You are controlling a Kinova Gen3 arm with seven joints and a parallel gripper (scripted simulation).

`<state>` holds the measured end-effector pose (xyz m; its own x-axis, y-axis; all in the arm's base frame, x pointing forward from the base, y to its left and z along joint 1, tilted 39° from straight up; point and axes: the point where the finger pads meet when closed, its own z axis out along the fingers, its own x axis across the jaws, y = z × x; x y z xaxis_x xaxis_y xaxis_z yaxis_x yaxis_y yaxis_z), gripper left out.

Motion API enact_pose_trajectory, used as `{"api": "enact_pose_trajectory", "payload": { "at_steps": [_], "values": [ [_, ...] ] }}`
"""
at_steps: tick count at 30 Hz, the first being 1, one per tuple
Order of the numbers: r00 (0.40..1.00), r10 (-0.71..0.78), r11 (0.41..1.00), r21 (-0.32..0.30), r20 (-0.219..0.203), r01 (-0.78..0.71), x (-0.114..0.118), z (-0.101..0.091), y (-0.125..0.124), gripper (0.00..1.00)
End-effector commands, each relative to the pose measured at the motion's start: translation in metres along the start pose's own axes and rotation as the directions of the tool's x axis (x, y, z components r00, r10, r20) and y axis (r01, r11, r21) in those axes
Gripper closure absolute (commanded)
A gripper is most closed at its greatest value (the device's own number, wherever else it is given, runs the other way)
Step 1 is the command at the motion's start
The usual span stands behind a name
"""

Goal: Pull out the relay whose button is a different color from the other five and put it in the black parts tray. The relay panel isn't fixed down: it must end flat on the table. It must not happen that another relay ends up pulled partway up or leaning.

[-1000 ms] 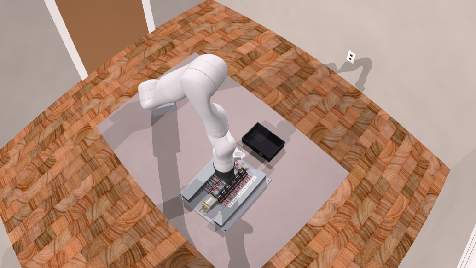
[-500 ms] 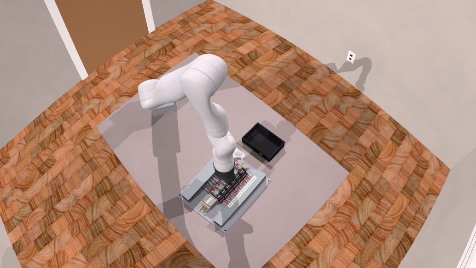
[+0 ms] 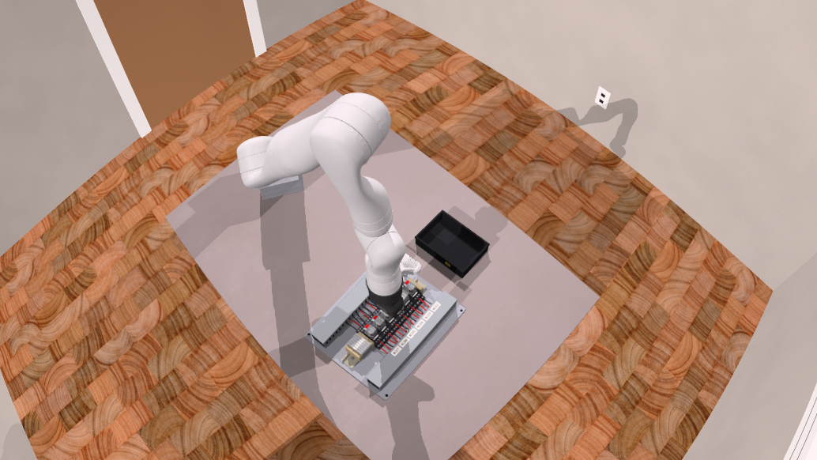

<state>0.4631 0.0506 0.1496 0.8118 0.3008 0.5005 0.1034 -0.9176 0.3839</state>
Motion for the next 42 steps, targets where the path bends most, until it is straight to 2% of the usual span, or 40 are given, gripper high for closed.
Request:
{"api": "enact_pose_trajectory", "payload": {
  "at_steps": [1,14,24,42],
  "values": [
    [1.000,0.000,1.000,0.001,-0.001,0.000,0.0003,-0.0003,-0.0002,1.00],
    [1.000,0.000,1.000,0.000,0.001,0.000,0.0003,-0.0002,-0.0002,1.00],
    [1.000,0.000,1.000,0.001,0.026,0.000,0.0010,-0.0004,-0.0002,1.00],
    [1.000,0.000,1.000,0.001,0.027,0.000,0.0010,-0.0004,-0.0002,1.00]
  ]
}}
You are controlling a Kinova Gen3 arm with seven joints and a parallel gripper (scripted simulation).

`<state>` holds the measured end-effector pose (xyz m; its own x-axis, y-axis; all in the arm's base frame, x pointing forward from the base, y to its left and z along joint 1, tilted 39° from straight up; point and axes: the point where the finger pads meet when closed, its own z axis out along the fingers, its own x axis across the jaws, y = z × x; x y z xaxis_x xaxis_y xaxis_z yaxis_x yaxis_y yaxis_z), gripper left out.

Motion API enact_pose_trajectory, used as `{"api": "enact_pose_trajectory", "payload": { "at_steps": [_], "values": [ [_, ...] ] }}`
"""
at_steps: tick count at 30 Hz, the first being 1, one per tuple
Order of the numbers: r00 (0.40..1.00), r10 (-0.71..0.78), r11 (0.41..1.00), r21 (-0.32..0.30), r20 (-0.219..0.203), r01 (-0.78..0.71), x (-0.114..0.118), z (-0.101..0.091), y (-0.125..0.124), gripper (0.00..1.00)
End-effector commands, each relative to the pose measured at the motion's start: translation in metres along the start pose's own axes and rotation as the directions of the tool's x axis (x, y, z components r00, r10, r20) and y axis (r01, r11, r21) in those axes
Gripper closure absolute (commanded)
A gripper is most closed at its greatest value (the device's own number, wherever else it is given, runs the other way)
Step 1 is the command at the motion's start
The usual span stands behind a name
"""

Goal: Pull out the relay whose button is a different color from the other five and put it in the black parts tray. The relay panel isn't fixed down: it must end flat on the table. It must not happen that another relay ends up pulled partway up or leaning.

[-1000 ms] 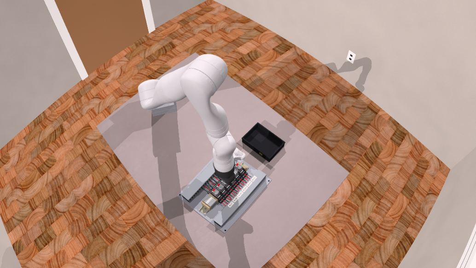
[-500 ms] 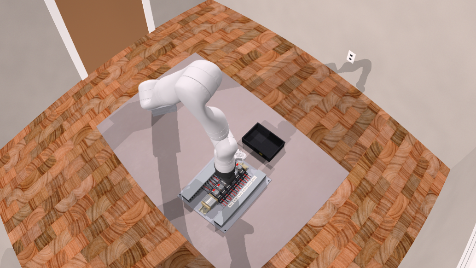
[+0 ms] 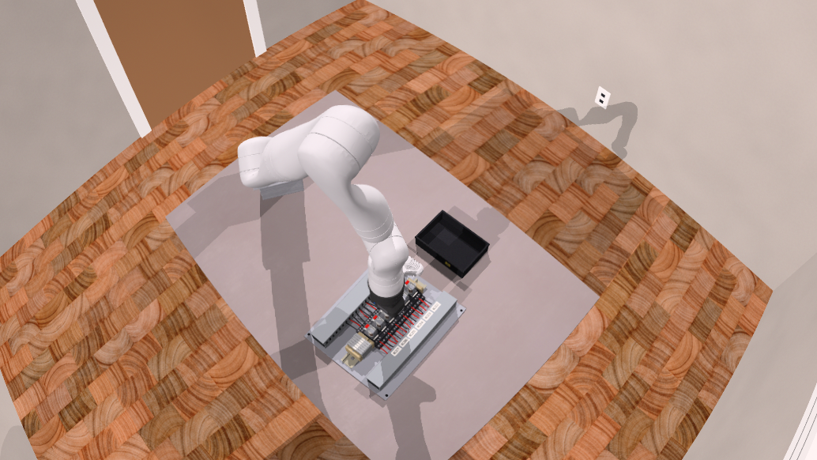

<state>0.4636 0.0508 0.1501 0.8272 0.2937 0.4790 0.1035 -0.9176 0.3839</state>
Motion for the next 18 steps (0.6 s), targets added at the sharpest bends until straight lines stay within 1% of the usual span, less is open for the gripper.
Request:
{"api": "enact_pose_trajectory", "payload": {
  "at_steps": [1,6,14,18],
  "values": [
    [1.000,0.000,1.000,0.001,-0.001,0.000,0.0003,-0.0003,-0.0002,1.00],
    [1.000,0.000,1.000,0.000,-0.003,0.000,0.0002,-0.0002,-0.0002,1.00],
    [1.000,0.000,1.000,0.000,-0.028,0.000,-0.0003,-0.0003,-0.0001,1.00],
    [0.999,0.000,1.000,0.000,-0.032,0.000,-0.0004,-0.0004,-0.0002,1.00]
  ]
}}
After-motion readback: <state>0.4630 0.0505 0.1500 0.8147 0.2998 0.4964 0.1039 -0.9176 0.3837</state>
